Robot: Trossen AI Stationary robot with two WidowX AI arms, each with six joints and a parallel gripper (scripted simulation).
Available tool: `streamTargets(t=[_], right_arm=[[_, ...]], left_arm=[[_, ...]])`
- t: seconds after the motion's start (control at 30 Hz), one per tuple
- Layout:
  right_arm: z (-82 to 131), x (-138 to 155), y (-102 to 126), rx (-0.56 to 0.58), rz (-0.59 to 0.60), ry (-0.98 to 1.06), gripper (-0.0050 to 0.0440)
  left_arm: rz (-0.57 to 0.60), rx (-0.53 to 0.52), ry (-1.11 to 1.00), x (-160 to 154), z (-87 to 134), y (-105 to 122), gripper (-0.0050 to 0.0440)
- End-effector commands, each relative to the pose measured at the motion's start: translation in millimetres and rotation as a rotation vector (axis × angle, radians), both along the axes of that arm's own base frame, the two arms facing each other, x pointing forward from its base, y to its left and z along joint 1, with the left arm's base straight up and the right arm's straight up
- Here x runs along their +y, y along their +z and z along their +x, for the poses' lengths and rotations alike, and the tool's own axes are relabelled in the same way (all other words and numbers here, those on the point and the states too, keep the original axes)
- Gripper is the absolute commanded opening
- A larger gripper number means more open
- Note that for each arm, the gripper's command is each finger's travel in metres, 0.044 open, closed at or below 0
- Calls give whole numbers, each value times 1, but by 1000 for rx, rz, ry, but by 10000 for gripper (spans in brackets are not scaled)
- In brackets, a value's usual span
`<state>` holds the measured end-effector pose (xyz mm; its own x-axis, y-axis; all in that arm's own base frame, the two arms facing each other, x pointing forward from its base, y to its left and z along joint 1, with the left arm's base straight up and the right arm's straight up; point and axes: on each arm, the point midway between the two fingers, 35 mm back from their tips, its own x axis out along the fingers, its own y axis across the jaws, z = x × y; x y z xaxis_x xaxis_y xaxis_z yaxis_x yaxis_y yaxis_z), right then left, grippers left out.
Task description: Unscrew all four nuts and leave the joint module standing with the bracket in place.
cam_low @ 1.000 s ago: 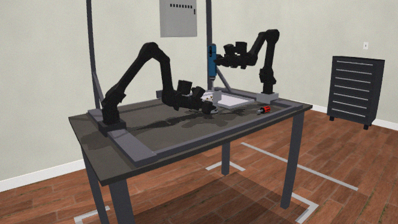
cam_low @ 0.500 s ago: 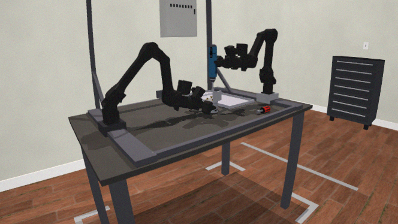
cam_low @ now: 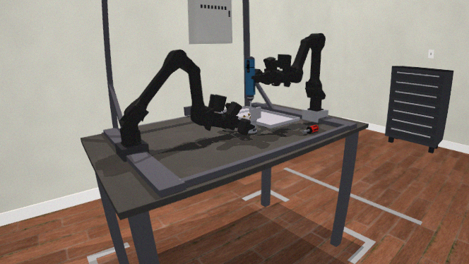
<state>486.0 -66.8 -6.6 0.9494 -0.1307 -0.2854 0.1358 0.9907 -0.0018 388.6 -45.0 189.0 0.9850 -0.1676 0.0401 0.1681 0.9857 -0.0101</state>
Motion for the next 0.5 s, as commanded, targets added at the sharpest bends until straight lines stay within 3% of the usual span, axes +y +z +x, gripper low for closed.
streamTargets(t=[0.0, 0.27, 0.47], right_arm=[[6, -1, 16, -40, -4, -1, 240], [6, -1, 16, -40, -4, -1, 240], [6, -1, 16, -40, -4, -1, 240]], left_arm=[[-9, -63, 3, 2, 2, 18, 161], [-9, -70, 3, 2, 1, 20, 161], [-8, -48, 3, 3, 1, -3, 161]])
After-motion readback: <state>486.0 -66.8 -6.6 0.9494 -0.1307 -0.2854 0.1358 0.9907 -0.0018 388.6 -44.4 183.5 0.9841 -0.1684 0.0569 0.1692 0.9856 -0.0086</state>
